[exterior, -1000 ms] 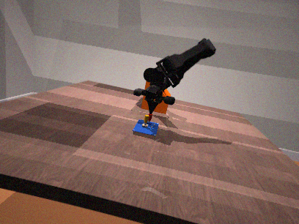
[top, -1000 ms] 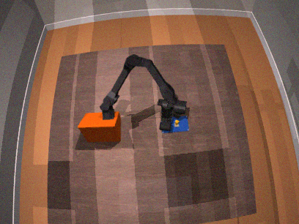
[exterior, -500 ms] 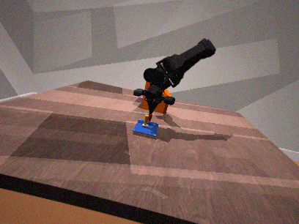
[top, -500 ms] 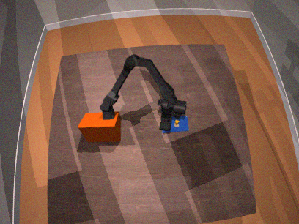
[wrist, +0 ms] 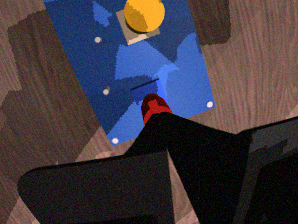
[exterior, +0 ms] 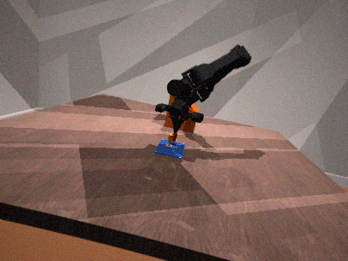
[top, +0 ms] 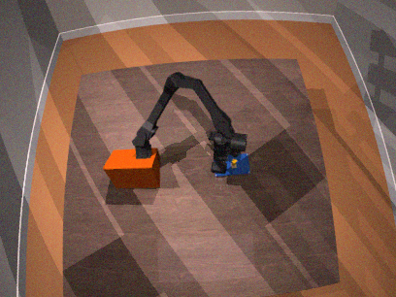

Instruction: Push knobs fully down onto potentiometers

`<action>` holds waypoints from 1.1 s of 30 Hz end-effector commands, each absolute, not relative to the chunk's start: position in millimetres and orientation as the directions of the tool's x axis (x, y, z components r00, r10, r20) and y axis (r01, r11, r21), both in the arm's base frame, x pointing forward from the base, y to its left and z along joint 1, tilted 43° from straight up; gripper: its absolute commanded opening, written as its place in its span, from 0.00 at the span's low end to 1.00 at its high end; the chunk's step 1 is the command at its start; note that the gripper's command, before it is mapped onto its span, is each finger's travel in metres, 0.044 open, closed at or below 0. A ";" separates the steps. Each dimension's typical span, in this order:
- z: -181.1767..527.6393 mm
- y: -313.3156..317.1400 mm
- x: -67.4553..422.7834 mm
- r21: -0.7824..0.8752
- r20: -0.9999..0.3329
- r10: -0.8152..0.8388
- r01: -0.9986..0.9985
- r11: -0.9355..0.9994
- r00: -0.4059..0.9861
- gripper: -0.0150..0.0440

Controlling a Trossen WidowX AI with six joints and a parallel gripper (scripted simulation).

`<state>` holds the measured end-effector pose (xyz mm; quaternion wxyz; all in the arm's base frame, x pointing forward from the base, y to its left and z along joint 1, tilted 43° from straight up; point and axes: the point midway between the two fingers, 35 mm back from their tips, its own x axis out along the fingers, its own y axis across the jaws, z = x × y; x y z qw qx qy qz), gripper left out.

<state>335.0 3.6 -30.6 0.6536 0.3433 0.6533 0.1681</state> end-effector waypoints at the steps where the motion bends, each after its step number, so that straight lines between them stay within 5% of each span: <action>1: -38.2 12.8 337.0 0.671 -0.736 0.673 0.212 0.710 0.077 0.25; 33: -18.2 -5.8 333.8 0.672 -0.734 0.675 0.219 0.708 0.072 0.30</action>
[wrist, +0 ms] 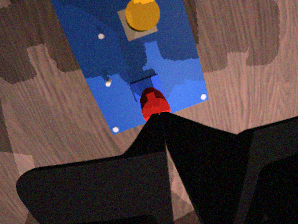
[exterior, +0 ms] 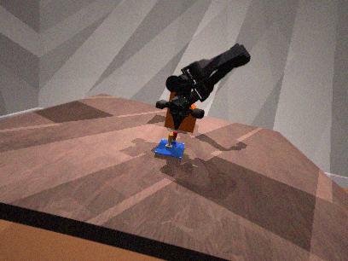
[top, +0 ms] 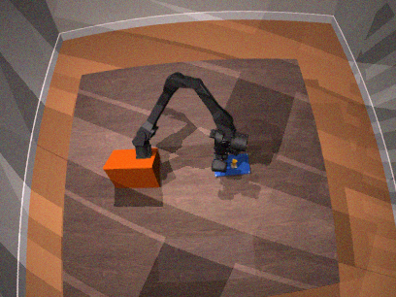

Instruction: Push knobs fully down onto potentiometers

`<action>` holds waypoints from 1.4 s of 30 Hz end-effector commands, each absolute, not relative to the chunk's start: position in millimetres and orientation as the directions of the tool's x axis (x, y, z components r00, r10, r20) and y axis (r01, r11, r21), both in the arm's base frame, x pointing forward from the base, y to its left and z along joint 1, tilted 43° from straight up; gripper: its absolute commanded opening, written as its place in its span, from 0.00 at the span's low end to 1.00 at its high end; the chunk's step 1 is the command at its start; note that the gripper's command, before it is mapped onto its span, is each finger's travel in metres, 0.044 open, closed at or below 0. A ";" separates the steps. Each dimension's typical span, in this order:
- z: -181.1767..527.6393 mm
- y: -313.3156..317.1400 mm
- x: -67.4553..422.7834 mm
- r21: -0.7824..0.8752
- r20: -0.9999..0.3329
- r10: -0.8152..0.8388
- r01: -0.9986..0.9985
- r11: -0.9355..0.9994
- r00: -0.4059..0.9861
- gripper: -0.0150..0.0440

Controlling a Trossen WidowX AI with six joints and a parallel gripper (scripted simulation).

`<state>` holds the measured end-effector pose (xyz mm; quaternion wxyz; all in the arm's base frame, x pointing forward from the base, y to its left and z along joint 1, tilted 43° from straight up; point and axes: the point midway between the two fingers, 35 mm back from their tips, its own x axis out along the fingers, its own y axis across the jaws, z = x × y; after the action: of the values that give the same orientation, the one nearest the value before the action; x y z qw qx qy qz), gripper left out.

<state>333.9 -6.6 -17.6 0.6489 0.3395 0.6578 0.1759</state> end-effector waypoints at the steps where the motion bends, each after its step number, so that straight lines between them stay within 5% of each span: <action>1: -18.2 -5.8 333.8 0.672 -0.734 0.675 0.219 0.708 0.072 0.34; 7: -18.2 -5.8 333.8 0.672 -0.734 0.675 0.219 0.708 0.072 0.61; 15: -9.3 -18.2 341.6 0.659 -0.751 0.655 0.161 0.735 0.088 0.25; 24: 6.5 -44.2 387.5 0.669 -0.739 0.669 0.209 0.713 0.080 0.25; 42: -12.9 -26.5 390.6 0.670 -0.738 0.671 0.210 0.712 0.080 0.25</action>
<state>390.7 -30.5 -9.3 0.6556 0.3340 0.6540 0.1759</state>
